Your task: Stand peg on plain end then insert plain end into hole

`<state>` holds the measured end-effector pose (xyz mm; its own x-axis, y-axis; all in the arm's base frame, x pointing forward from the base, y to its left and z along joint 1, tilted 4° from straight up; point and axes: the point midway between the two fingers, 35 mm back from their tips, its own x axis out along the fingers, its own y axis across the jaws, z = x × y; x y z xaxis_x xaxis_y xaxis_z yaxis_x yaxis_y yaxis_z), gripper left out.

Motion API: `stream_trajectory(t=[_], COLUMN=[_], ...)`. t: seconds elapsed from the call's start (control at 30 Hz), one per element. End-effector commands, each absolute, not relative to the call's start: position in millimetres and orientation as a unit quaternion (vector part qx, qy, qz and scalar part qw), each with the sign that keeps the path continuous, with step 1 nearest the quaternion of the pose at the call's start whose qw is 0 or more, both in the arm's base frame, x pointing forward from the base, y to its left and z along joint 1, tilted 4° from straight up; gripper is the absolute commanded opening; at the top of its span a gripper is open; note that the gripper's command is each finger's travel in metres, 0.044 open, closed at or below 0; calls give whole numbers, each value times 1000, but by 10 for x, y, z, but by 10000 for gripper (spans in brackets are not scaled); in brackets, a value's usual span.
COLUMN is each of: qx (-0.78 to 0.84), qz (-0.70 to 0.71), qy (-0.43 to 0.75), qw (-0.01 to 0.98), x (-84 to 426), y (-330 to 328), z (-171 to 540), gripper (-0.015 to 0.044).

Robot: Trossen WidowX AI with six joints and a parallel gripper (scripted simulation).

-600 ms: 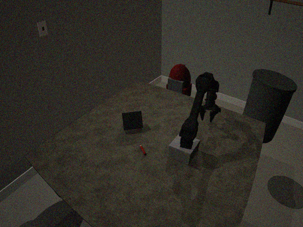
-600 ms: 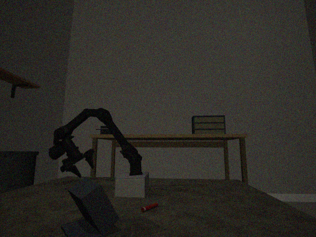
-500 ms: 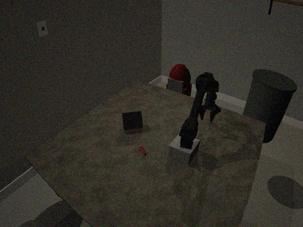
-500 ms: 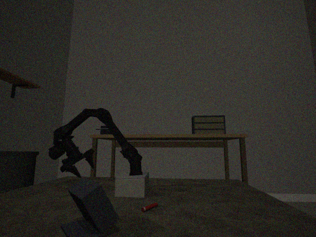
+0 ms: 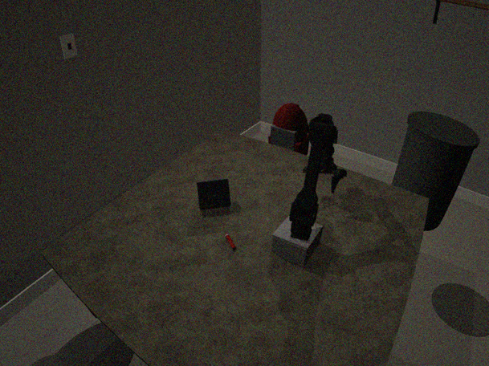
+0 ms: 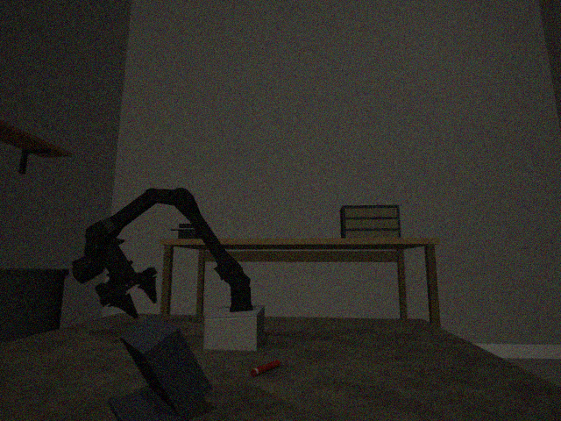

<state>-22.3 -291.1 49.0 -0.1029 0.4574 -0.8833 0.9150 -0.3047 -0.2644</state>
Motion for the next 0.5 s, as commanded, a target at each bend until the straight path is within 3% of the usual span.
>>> stream_trajectory(t=[0.0,0.47], qx=[612,527], qz=[-490,-420], qy=[564,640], qw=[258,370], x=[-94,402], y=[-2909,-2885], z=[510,534], gripper=[440,440])
